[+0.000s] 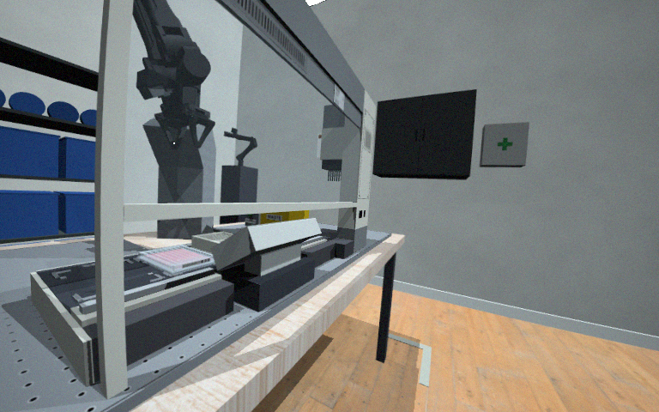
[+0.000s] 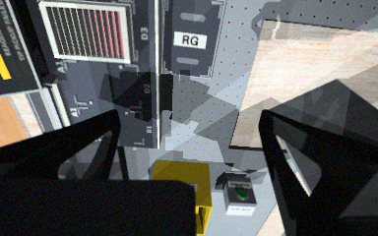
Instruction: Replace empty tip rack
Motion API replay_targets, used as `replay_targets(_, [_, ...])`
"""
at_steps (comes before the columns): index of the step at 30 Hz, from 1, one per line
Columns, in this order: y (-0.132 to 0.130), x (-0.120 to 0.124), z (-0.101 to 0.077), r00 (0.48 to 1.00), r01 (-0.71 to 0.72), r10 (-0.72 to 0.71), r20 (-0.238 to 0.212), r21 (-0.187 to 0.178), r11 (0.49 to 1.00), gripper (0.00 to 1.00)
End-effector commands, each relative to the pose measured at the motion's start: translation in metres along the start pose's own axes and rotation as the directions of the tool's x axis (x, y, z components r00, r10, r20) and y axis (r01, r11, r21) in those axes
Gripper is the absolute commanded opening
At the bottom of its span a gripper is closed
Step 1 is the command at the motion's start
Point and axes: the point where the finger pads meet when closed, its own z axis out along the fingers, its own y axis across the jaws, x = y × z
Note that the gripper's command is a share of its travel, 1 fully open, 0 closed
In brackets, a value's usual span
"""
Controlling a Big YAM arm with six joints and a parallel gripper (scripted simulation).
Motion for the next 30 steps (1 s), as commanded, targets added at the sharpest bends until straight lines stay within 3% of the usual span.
replay_targets(1, [0.006,-0.025,-0.004,0.999,0.031,-0.031,0.013,-0.008,0.999,0.99])
replay_targets(5, [0.004,-0.030,-0.004,0.999,0.032,-0.032,0.013,-0.006,0.999,0.99])
replay_targets(6, [-0.012,-0.017,0.004,0.999,0.053,-0.053,-0.013,0.035,0.998,0.99])
replay_targets(9, [-0.009,-0.014,0.002,0.998,0.068,-0.067,-0.016,0.026,0.997,0.99])
replay_targets(10, [-0.003,-0.017,0.001,0.998,0.063,-0.063,-0.010,0.017,0.998,0.99])
replay_targets(11, [0.005,-0.036,-0.004,1.000,0.012,-0.012,0.015,-0.009,1.000,0.99])
replay_targets(18, [0.002,-0.074,-0.005,0.999,-0.028,0.028,0.020,-0.010,1.000,0.99])
replay_targets(23, [-0.007,-0.081,0.000,1.000,-0.020,0.019,0.003,0.013,1.000,0.99])
replay_targets(30, [-0.007,-0.121,0.000,1.000,-0.020,0.020,0.007,0.010,1.000,0.99])
